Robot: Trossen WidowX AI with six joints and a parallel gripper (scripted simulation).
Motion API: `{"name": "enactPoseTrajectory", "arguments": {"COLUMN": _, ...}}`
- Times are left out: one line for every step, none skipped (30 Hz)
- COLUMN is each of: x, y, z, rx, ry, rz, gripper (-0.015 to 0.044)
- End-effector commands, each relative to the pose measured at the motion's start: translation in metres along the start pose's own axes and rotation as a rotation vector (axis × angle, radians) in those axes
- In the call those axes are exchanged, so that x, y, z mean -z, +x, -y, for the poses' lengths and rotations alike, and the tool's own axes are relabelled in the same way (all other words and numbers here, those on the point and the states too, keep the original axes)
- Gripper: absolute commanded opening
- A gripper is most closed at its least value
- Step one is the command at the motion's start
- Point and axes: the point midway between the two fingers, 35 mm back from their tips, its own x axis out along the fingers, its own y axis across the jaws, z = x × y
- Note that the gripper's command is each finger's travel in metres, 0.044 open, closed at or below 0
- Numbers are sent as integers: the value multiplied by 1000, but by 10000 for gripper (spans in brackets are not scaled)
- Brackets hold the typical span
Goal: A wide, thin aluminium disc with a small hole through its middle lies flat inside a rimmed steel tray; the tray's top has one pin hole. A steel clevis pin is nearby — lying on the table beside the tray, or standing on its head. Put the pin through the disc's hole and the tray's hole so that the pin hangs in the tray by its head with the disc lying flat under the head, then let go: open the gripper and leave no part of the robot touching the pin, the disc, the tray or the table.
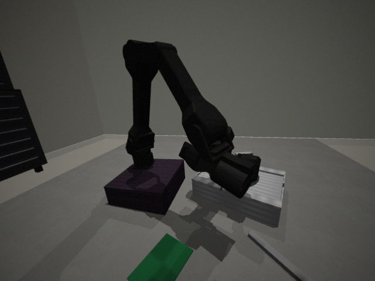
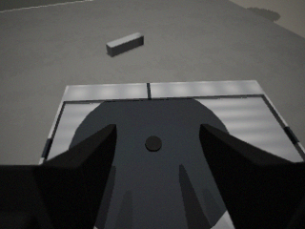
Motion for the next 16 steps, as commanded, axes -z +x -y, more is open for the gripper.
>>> {"name": "enactPoseTrajectory", "arguments": {"x": 4, "y": -41, "z": 2, "rx": 7, "ry": 4, "rz": -8, "gripper": 370}}
{"name": "enactPoseTrajectory", "arguments": {"x": 3, "y": -55, "z": 0, "rx": 5, "ry": 4, "rz": -4, "gripper": 396}}
{"name": "enactPoseTrajectory", "arguments": {"x": 2, "y": -66, "z": -1, "rx": 4, "ry": 3, "rz": 2, "gripper": 423}}
{"name": "enactPoseTrajectory", "arguments": {"x": 1, "y": -73, "z": -2, "rx": 3, "ry": 2, "rz": 6, "gripper": 440}}
{"name": "enactPoseTrajectory", "arguments": {"x": 1, "y": -75, "z": -3, "rx": 2, "ry": 2, "rz": 7, "gripper": 440}}
{"name": "enactPoseTrajectory", "arguments": {"x": 1, "y": -75, "z": -3, "rx": 2, "ry": 2, "rz": 7, "gripper": 440}}
{"name": "enactPoseTrajectory", "arguments": {"x": 1, "y": -75, "z": -3, "rx": 2, "ry": 2, "rz": 7, "gripper": 440}}
{"name": "enactPoseTrajectory", "arguments": {"x": 1, "y": -75, "z": -3, "rx": 2, "ry": 2, "rz": 7, "gripper": 440}}
{"name": "enactPoseTrajectory", "arguments": {"x": 1, "y": -75, "z": -3, "rx": 2, "ry": 2, "rz": 7, "gripper": 440}}
{"name": "enactPoseTrajectory", "arguments": {"x": 1, "y": -75, "z": -3, "rx": 2, "ry": 2, "rz": 7, "gripper": 440}}
{"name": "enactPoseTrajectory", "arguments": {"x": 1, "y": -75, "z": -3, "rx": 2, "ry": 2, "rz": 7, "gripper": 440}}
{"name": "enactPoseTrajectory", "arguments": {"x": 1, "y": -75, "z": -3, "rx": 2, "ry": 2, "rz": 7, "gripper": 440}}
{"name": "enactPoseTrajectory", "arguments": {"x": 1, "y": -75, "z": -3, "rx": 2, "ry": 2, "rz": 7, "gripper": 440}}
{"name": "enactPoseTrajectory", "arguments": {"x": 1, "y": -75, "z": -3, "rx": 2, "ry": 2, "rz": 7, "gripper": 440}}
{"name": "enactPoseTrajectory", "arguments": {"x": 1, "y": -75, "z": -3, "rx": 2, "ry": 2, "rz": 7, "gripper": 440}}
{"name": "enactPoseTrajectory", "arguments": {"x": 1, "y": -75, "z": -3, "rx": 2, "ry": 2, "rz": 7, "gripper": 440}}
